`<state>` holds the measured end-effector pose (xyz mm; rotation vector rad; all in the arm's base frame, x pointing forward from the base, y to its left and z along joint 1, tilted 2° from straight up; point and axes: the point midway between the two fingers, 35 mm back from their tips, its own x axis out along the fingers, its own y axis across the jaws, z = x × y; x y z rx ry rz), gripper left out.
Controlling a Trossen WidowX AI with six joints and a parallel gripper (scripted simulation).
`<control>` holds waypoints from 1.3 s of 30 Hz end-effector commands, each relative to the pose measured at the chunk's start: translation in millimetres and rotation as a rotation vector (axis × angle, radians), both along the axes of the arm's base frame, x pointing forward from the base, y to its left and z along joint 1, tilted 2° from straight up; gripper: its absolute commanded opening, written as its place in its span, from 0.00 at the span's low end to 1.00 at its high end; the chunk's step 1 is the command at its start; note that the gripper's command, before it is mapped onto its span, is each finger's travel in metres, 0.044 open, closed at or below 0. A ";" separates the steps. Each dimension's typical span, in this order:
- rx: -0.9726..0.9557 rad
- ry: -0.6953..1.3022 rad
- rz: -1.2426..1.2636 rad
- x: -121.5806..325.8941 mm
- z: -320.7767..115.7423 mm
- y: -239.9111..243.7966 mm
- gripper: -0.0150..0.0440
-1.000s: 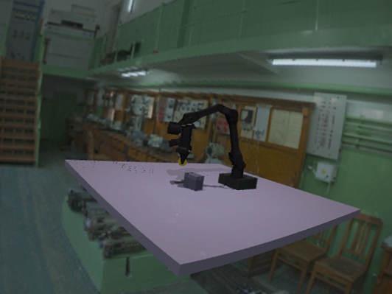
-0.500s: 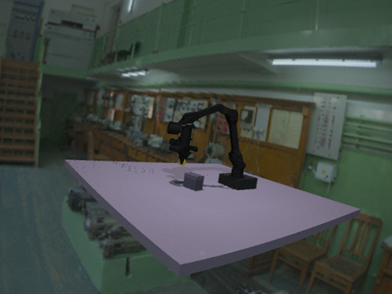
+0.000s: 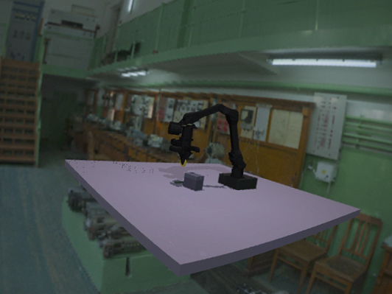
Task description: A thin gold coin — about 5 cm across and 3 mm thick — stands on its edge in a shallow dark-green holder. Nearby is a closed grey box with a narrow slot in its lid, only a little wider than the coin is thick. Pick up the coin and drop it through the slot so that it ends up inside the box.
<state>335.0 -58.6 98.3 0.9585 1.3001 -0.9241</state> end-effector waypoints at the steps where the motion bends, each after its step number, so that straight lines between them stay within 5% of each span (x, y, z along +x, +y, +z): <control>1: -0.004 -0.001 -0.001 -1.6 0.0 10.7 0.25; 39: 0.003 0.001 -0.002 -26.8 -3.0 98.3 0.25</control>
